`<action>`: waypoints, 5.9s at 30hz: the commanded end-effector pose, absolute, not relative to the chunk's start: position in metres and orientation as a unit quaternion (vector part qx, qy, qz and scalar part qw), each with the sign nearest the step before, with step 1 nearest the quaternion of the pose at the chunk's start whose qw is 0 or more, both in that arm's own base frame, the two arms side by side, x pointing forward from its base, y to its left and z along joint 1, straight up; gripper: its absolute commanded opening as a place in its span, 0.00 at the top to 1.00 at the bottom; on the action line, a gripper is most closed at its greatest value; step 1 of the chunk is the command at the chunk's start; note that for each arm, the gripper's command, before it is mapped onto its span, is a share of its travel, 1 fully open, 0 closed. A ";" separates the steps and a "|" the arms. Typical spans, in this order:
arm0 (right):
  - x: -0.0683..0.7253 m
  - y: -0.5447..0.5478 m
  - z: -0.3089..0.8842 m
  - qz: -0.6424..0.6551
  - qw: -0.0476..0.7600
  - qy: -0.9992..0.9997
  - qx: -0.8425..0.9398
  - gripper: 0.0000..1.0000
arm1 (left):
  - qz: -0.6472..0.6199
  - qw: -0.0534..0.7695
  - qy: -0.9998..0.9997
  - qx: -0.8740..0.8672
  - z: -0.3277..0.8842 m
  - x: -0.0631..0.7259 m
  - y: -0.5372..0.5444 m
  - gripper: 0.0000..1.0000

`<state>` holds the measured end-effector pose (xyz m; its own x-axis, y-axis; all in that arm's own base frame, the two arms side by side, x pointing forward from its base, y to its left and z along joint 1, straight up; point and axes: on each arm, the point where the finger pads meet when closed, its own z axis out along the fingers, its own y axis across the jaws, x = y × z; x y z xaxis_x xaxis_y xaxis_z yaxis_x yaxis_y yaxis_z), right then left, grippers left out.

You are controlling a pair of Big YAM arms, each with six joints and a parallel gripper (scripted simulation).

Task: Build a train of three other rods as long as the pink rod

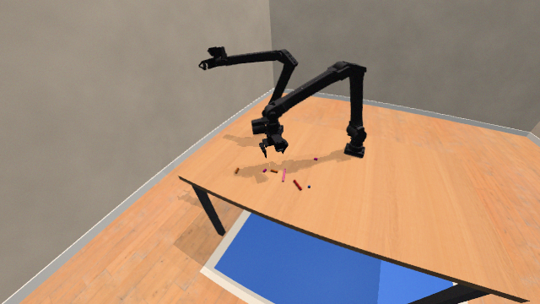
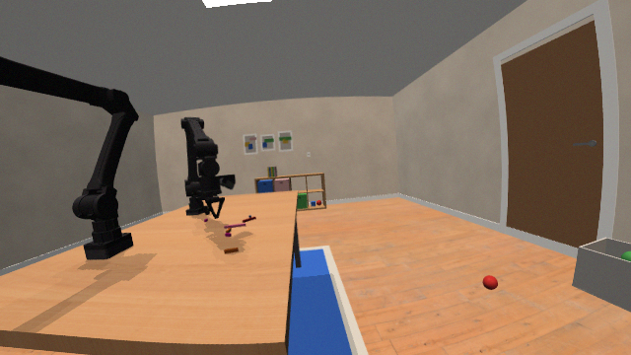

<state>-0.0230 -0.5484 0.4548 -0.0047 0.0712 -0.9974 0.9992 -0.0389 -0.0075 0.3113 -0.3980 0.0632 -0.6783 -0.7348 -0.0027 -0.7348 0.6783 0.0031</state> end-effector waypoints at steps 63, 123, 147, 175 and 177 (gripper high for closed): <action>-0.027 -0.544 0.501 -0.512 0.488 0.488 0.512 0.00 | -0.029 0.008 0.914 -0.405 0.090 0.322 -0.414 0.00; -0.027 -0.544 0.501 -0.512 0.488 0.488 0.512 0.00 | -0.014 0.021 1.000 -0.015 0.082 0.398 -0.244 0.00; -0.027 -0.544 0.501 -0.512 0.488 0.488 0.512 0.00 | -0.014 0.021 1.000 -0.017 0.082 0.398 -0.245 0.00; -0.027 -0.544 0.501 -0.512 0.488 0.488 0.512 0.00 | -0.014 0.021 1.000 -0.017 0.082 0.398 -0.245 0.00; -0.027 -0.544 0.501 -0.512 0.488 0.488 0.512 0.00 | -0.014 0.021 1.000 -0.017 0.082 0.398 -0.245 0.00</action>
<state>-0.0230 -0.5484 0.4548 -0.0047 0.0712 -0.9974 0.9992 -0.0389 -0.0075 0.3844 -0.2374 0.0636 -0.9992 -0.0401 0.0015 -0.0401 0.9992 0.0028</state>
